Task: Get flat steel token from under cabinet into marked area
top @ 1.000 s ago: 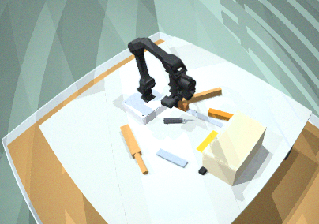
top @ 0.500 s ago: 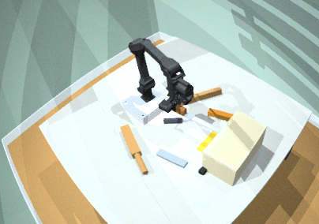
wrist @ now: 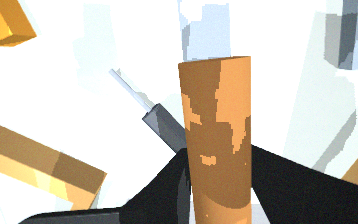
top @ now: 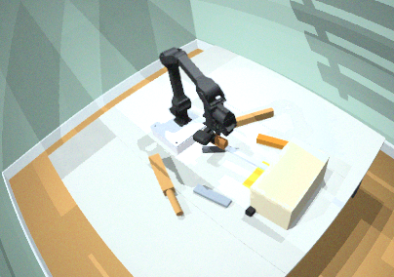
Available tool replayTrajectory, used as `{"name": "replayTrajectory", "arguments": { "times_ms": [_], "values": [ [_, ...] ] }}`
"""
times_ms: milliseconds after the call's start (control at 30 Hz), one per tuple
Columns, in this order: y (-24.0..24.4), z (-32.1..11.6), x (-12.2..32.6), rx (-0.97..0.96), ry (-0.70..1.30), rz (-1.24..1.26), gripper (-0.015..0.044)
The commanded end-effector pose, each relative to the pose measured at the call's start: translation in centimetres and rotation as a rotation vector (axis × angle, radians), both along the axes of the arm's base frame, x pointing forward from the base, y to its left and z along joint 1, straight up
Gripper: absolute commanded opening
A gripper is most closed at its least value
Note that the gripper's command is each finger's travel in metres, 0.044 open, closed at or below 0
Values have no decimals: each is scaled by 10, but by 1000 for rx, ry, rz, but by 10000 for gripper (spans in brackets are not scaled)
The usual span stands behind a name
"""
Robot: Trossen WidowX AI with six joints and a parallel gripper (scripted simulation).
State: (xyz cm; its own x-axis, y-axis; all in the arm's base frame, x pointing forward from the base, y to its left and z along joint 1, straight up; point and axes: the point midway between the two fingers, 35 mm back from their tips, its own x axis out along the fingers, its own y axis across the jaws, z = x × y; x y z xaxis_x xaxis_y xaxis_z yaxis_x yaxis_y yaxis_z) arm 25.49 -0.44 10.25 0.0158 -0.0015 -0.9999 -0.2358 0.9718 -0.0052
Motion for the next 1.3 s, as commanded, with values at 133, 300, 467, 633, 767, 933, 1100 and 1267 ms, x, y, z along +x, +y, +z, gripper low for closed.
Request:
{"name": "replayTrajectory", "arguments": {
  "times_ms": [133, 300, 467, 633, 767, 933, 1100, 1267],
  "values": [
    [-8, -7, 4, 5, -11, 0, 0],
    [-15, -12, 5, 4, -11, -2, 0],
    [-21, -18, 7, 4, -11, -2, 0],
    [-28, -24, 8, 3, -11, -3, 0],
    [-33, -29, 9, 3, -12, -4, 0],
    [-40, -35, 11, 2, -12, -4, 0],
    [-47, -41, 12, 2, -12, -4, 0],
    [-54, -47, 13, 1, -12, -4, 0]
  ]
}}
